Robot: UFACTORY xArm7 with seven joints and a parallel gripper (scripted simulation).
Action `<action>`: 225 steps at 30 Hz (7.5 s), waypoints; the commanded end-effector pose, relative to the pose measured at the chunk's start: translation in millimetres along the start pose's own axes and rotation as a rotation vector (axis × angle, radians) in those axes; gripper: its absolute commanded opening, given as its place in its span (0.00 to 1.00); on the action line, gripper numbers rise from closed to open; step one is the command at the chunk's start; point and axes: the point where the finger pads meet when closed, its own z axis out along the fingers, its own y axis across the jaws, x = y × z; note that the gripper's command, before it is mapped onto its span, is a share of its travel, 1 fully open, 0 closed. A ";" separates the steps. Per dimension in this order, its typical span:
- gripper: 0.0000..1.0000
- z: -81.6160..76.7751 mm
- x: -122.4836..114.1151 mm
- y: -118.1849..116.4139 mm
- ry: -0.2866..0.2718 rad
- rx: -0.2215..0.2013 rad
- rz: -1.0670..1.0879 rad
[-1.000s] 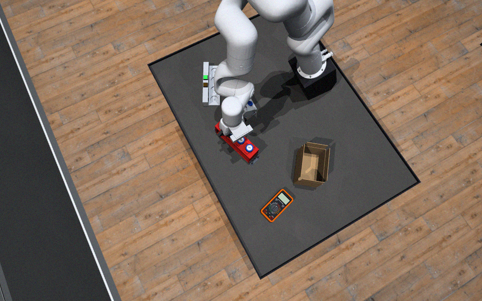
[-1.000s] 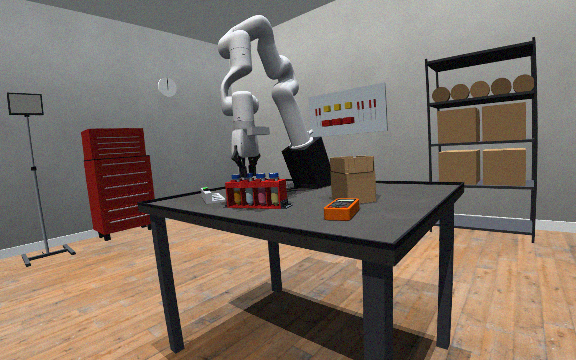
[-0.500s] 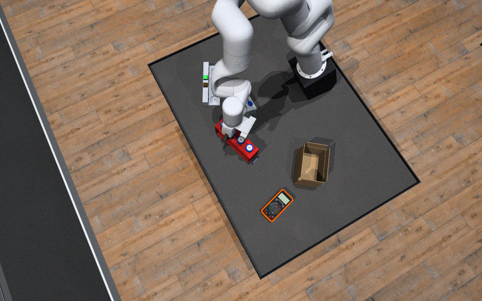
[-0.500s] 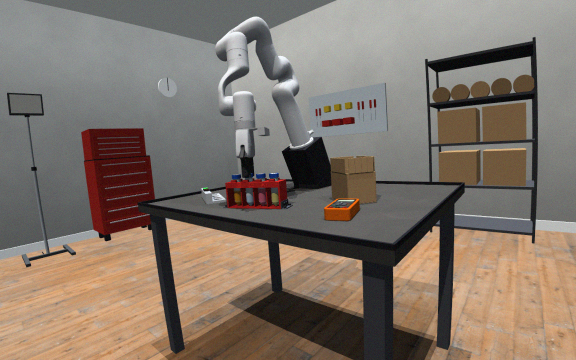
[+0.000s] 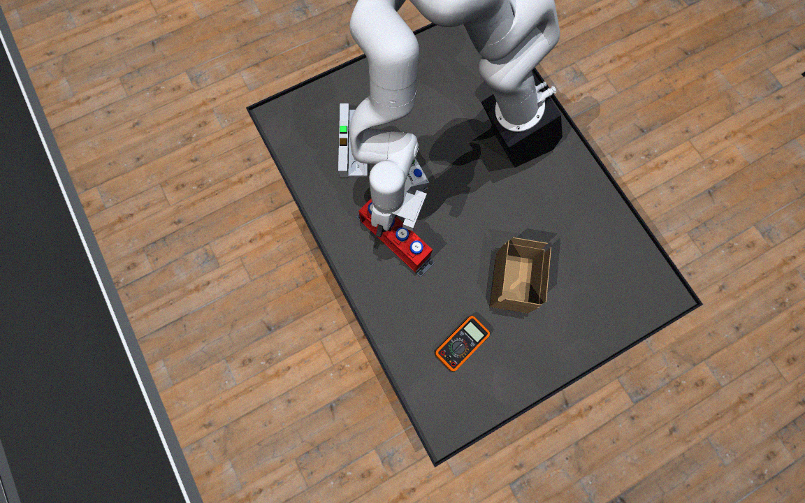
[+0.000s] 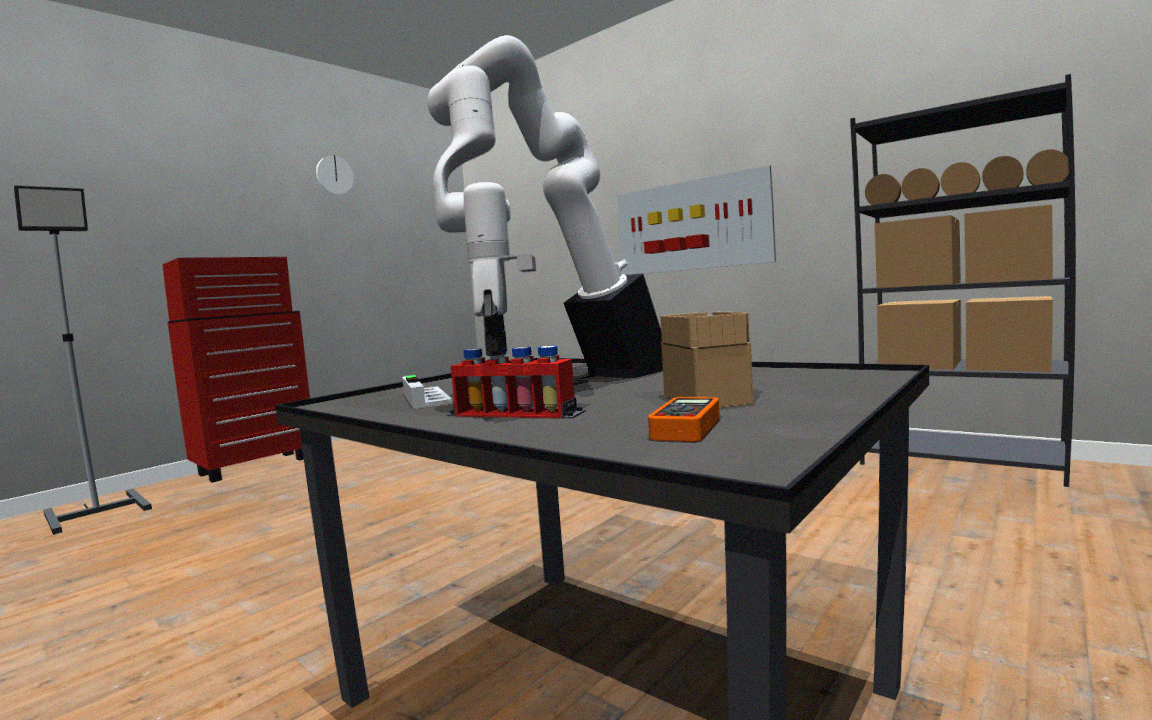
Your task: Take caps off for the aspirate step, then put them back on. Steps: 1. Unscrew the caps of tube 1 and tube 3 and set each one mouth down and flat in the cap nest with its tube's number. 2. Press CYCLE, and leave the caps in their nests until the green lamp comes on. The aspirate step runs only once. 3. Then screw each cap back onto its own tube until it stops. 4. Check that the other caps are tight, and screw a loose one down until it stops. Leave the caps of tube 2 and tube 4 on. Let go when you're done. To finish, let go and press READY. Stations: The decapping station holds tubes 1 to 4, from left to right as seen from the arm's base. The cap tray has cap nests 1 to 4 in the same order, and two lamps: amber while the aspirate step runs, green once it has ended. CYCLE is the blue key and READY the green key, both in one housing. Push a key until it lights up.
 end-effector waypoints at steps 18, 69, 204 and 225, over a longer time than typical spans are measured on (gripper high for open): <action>0.00 0.1 -0.3 0.7 0.000 -0.002 0.433; 0.46 -0.1 -0.2 0.7 0.000 -0.001 0.025; 0.00 0.5 -0.2 0.5 0.000 -0.002 0.357; 0.00 1.1 -0.2 0.6 0.001 -0.002 1.178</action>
